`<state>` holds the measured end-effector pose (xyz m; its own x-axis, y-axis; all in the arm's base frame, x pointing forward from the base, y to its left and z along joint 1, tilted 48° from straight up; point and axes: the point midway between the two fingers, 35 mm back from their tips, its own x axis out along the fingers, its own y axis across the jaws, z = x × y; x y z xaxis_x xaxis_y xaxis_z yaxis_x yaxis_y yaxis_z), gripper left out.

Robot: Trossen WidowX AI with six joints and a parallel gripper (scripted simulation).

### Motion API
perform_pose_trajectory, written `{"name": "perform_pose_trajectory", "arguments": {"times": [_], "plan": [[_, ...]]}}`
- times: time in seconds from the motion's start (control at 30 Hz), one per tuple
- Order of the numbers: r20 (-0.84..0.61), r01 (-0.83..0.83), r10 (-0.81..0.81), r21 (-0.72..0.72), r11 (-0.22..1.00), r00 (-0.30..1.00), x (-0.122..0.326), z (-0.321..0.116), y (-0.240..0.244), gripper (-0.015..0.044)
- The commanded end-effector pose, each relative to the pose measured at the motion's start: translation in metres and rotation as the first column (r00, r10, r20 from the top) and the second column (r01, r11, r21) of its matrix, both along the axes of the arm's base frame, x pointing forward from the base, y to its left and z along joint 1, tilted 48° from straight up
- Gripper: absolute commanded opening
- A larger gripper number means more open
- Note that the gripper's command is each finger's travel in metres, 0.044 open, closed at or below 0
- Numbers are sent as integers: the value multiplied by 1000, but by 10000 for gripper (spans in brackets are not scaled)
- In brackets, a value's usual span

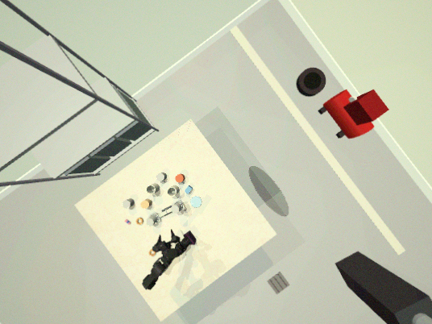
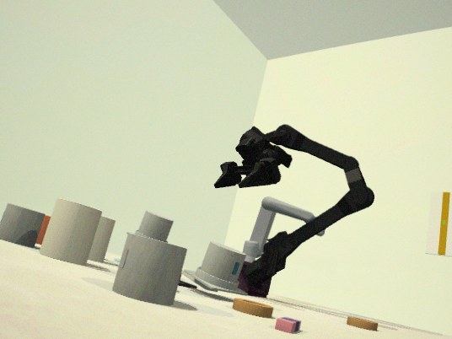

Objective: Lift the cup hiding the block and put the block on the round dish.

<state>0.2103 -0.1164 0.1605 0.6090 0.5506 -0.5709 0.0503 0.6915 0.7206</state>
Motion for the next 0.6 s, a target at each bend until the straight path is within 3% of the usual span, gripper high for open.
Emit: {"name": "perform_pose_trajectory", "arguments": {"times": [0.0, 0.2, 0.57], "plan": [[30, -43, 43, 19, 999, 999, 1, 5, 16, 440], [41, -79, 78, 4, 997, 996, 5, 7, 19, 440], [107, -348, 360, -117, 930, 927, 34, 13, 45, 440]]}}
